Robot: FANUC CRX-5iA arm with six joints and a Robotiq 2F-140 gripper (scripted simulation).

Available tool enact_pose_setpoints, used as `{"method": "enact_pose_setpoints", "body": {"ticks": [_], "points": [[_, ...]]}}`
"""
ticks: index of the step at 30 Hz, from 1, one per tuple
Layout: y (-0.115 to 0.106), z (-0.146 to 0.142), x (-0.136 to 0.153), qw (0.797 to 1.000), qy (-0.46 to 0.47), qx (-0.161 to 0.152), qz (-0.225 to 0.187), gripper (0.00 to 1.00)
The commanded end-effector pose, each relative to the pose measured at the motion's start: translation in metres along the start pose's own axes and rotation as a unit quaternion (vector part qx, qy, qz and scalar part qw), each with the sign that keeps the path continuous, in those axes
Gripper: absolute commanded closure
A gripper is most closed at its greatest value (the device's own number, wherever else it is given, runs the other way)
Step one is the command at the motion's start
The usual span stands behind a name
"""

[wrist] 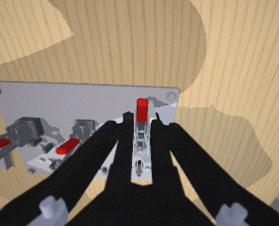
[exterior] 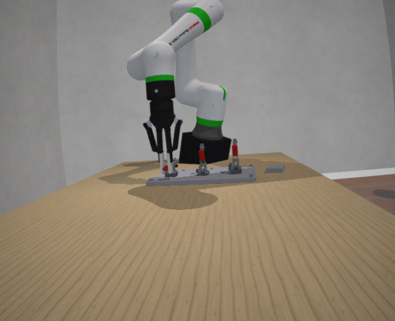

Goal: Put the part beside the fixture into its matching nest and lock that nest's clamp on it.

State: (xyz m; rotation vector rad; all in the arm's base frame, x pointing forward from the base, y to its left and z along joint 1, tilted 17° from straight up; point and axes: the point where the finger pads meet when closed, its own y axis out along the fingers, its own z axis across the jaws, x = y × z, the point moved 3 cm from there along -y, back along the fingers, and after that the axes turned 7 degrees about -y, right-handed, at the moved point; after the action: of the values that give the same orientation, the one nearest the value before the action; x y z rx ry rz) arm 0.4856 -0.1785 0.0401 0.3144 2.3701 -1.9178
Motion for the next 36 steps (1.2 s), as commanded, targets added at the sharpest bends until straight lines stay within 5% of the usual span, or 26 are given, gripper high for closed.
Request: {"method": "enact_pose_setpoints", "body": {"ticks": [1, 36], "points": [[-0.0001, 0.0001, -0.0001, 1.0, 0.0, 0.0, 0.0, 1.0], [-0.0048, -0.0001, 0.0017, 1.0, 0.0, 0.0, 0.0, 1.0]]}}
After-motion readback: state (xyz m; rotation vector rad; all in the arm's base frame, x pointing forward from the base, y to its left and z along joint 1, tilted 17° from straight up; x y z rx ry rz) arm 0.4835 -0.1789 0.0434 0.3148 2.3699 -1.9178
